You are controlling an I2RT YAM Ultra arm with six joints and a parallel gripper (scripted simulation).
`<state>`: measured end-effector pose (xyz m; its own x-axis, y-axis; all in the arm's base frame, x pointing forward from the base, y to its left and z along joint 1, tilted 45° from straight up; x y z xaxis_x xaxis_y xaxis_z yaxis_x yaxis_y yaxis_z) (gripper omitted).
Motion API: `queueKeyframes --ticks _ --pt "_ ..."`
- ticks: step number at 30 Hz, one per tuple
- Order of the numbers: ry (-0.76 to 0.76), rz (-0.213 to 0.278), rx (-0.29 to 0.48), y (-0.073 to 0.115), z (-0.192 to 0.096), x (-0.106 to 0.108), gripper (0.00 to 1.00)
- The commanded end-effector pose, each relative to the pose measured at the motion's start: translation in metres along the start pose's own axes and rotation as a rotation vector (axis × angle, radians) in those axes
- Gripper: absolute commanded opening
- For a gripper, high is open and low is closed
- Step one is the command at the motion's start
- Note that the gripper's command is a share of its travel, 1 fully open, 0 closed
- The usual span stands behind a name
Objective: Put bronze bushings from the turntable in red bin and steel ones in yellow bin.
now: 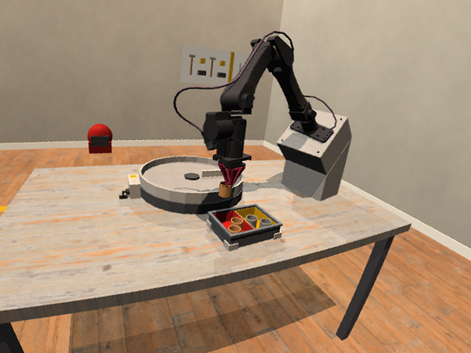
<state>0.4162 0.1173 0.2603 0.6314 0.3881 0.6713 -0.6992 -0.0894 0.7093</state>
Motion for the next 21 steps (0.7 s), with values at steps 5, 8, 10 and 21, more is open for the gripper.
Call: queueKeyframes --ticks 5,8,10,21 --pt "0.0 0.051 -0.014 0.0194 0.0001 0.0146 0.0" --pt "0.0 0.051 -0.014 0.0194 0.0001 0.0146 0.0" --pt "0.0 0.051 -0.014 0.0194 0.0001 0.0146 0.0" --pt "0.002 0.024 -0.01 0.0105 -0.0033 0.0113 0.0"
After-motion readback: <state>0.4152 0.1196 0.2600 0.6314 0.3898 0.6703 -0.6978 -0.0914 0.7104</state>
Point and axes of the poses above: the point where the finger pads meet when closed, its own y axis back along the fingers, its own x axis across the jaws, z = x × y, the point moved 2 cm from there along y, back along the fingers, and after that the axes turned 11 degrees about y, right-handed, at the moved point
